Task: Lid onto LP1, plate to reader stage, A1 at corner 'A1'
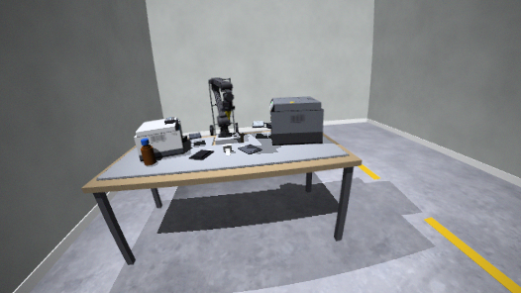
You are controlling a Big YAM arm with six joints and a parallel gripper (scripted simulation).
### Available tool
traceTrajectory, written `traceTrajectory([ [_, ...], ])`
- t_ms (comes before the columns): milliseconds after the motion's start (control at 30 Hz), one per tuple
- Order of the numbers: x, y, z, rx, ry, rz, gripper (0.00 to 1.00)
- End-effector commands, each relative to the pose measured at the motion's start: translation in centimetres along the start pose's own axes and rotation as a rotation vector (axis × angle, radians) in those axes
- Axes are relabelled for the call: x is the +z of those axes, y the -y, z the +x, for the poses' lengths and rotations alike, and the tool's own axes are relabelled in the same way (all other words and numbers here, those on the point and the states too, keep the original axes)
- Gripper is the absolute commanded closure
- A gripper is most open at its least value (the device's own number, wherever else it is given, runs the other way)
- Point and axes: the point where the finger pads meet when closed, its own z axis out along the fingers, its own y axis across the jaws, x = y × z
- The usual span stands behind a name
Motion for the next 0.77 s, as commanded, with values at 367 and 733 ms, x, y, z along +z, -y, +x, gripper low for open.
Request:
traceTrajectory([
  [367, 0.3, 5.0, 0.6, -0.082, -0.012, 0.003, 1.00],
  [733, -0.1, 7.1, 0.5, -0.077, 0.008, -0.003, 1.00],
])
